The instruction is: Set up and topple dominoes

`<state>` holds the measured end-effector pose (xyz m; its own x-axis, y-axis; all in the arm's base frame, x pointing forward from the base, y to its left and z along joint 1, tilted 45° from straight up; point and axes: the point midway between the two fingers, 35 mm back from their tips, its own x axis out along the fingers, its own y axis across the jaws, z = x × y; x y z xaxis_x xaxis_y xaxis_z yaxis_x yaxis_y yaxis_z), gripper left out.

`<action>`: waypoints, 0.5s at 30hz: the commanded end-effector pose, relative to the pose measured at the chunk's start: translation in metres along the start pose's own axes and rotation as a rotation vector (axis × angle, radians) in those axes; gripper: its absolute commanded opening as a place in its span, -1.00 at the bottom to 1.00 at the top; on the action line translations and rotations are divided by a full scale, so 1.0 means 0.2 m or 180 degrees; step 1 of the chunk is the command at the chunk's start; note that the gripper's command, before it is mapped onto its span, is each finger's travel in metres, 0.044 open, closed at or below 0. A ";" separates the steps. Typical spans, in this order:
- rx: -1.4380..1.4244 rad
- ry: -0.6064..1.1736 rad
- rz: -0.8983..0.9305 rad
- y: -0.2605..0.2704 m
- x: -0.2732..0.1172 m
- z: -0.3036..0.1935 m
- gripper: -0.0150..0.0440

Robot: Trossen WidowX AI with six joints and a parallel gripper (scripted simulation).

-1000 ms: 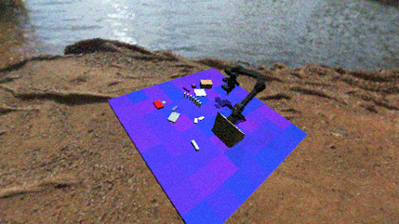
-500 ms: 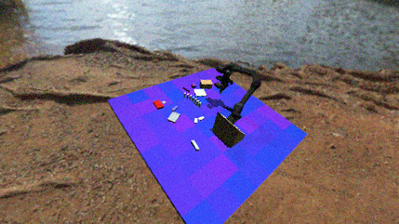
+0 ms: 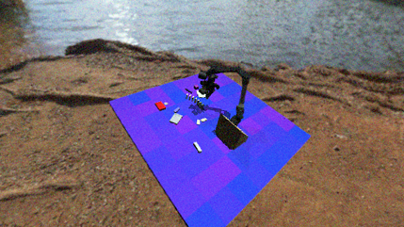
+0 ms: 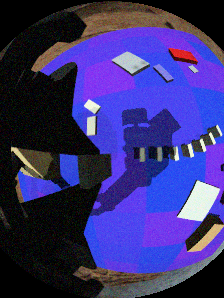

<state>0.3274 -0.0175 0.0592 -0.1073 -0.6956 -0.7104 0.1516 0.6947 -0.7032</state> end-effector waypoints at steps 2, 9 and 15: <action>0.0081 -0.0019 0.0012 0.04 0.00 0.01 -0.13; 0.0078 -0.0023 0.0030 0.06 0.20 0.04 -0.13; 0.0073 -0.0026 0.0028 0.06 0.38 0.04 -0.13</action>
<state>0.3329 -0.0497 0.0130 -0.0958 -0.6851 -0.7221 0.1865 0.7002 -0.6891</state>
